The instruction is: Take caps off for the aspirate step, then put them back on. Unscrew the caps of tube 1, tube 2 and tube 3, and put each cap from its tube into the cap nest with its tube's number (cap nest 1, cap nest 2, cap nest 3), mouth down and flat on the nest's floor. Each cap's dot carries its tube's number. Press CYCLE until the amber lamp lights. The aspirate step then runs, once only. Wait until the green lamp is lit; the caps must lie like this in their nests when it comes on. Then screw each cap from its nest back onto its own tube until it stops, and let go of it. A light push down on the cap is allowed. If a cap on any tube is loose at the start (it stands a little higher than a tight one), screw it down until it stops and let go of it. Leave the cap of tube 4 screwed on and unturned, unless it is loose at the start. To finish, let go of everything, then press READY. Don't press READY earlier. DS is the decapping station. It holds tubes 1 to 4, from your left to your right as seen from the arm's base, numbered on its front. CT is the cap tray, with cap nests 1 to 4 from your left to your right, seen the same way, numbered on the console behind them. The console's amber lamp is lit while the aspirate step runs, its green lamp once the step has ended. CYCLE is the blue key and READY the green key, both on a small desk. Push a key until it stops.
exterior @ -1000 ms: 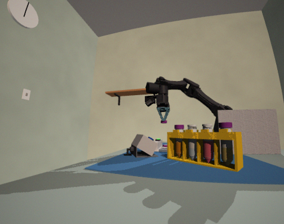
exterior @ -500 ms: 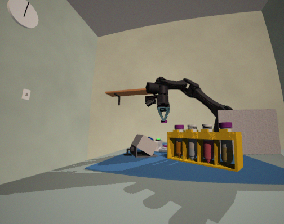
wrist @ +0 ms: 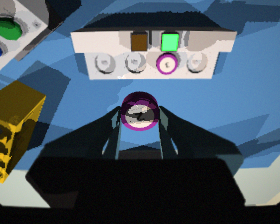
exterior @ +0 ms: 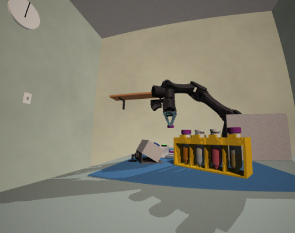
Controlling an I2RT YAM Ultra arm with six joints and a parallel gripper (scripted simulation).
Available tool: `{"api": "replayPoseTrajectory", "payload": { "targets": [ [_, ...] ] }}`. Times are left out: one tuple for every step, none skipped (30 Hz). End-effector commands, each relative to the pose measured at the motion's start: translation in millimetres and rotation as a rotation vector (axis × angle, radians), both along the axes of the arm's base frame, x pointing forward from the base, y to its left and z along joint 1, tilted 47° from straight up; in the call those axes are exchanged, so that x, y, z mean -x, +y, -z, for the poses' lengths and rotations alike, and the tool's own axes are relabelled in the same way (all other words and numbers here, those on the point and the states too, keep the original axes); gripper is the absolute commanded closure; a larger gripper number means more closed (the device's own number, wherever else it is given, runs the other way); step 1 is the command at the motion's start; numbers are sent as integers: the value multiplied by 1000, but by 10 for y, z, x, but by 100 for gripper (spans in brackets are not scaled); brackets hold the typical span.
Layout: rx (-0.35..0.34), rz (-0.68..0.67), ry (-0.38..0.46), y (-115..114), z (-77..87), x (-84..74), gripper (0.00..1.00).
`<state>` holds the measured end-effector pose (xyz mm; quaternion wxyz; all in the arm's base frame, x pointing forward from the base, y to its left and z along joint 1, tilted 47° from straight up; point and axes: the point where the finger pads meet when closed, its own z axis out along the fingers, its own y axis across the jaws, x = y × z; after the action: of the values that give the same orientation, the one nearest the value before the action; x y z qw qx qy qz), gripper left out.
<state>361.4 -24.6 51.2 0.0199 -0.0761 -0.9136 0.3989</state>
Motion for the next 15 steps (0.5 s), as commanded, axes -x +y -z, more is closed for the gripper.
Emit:
{"api": "replayPoseTrajectory", "payload": {
  "targets": [
    [-2, -18, -11, 70, -23, -22, 100],
    [-2, -18, -11, 70, -23, -22, 100],
    [-2, -18, -11, 70, -23, -22, 100],
    [-2, -18, -11, 70, -23, -22, 100],
    [-2, -18, -11, 70, -23, -22, 100],
    [-2, -18, -11, 70, -23, -22, 100],
    [-10, -74, 50, 126, 32, 8, 100],
    [-17, -131, 110, 181, 87, 39, 100],
    [-24, -188, 171, 236, 141, 70, 100],
    [-32, -245, 231, 291, 196, 101, 100],
    [-32, -245, 231, 291, 196, 101, 100],
    [-39, -301, 292, 346, 251, 132, 100],
    [-46, -353, 348, 400, 306, 162, 100],
    [-47, -358, 352, 401, 306, 162, 100],
    [-54, -415, 413, 455, 361, 192, 100]
  ]
}}
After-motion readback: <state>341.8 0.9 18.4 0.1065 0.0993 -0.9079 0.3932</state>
